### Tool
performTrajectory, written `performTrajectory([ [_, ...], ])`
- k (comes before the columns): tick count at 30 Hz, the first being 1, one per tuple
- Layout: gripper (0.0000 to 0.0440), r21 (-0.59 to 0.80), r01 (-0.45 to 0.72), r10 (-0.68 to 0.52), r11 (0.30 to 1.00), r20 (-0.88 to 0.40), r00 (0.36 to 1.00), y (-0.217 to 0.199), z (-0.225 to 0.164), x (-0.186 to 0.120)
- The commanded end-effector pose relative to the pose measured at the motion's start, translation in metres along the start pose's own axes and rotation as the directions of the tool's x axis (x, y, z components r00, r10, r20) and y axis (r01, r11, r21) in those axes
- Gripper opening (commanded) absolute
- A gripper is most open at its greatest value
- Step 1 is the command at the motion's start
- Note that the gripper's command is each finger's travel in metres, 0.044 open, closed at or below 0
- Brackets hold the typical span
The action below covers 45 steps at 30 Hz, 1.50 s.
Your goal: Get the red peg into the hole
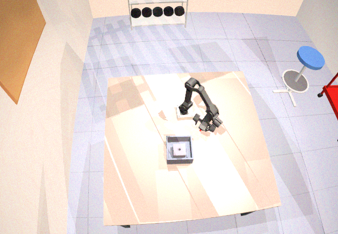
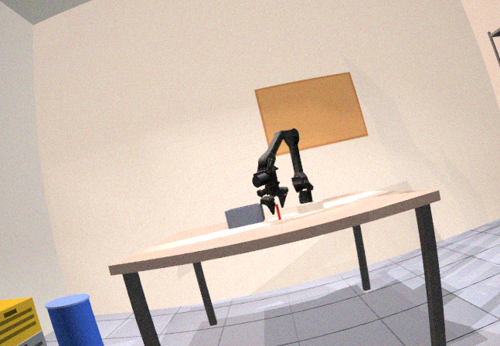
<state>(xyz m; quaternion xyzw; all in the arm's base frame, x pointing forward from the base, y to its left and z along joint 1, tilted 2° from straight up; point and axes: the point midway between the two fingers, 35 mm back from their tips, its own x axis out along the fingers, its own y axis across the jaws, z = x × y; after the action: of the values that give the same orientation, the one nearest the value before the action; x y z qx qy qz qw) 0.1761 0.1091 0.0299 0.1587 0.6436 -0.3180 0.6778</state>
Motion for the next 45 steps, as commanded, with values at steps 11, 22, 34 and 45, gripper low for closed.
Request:
performTrajectory([
  [11,0.0185,-0.013,0.048,-0.048,0.999,-0.011,0.999,-0.003,-0.004,0.038],
  [22,0.0,-0.01,0.102,-0.101,0.995,0.016,0.995,-0.006,0.008,0.033],
  [34,0.0,0.004,0.102,-0.102,0.995,0.112,0.988,-0.015,0.04,-0.018],
  [45,0.0,0.114,0.063,-0.083,0.991,0.182,0.98,-0.024,0.08,-0.061],
])
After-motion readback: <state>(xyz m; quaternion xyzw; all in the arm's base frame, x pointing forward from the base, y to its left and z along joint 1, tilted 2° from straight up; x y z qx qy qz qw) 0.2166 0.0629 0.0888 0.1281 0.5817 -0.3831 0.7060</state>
